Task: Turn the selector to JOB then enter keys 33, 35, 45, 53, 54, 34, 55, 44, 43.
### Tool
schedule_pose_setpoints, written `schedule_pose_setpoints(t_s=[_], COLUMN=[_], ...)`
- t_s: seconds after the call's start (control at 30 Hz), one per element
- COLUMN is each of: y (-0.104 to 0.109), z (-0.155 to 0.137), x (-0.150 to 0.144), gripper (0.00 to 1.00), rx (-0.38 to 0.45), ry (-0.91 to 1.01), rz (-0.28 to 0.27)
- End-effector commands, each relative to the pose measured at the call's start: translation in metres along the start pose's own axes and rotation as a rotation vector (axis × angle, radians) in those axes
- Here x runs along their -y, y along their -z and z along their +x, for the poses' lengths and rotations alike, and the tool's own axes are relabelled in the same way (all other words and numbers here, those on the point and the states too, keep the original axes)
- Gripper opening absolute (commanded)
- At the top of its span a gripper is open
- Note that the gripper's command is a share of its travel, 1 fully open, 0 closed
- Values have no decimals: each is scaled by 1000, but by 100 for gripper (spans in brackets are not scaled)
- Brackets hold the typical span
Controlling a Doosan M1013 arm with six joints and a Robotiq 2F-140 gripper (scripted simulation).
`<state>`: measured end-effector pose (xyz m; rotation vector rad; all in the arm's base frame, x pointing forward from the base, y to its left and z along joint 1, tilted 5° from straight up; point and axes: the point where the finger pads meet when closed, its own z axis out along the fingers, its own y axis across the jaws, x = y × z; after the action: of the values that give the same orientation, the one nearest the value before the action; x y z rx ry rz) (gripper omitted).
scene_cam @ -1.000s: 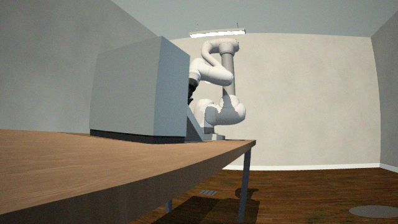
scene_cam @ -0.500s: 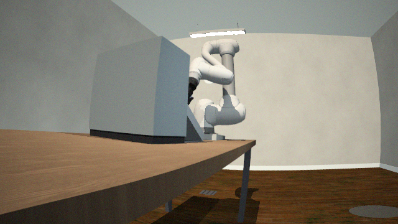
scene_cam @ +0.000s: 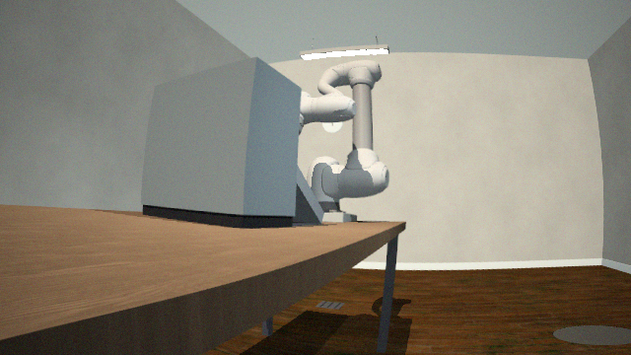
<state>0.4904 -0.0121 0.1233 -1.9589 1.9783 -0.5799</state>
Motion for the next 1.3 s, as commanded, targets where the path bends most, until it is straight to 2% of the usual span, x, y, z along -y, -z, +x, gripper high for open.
schedule_pose_setpoints(t_s=[0.0,0.67,1.27], y=[0,-21,-22], z=[7,7,7], x=[-2,-2,-2], gripper=[0,0,0], rx=[-5,-5,-5], ry=[-12,-12,-12], rz=[0,0,0])
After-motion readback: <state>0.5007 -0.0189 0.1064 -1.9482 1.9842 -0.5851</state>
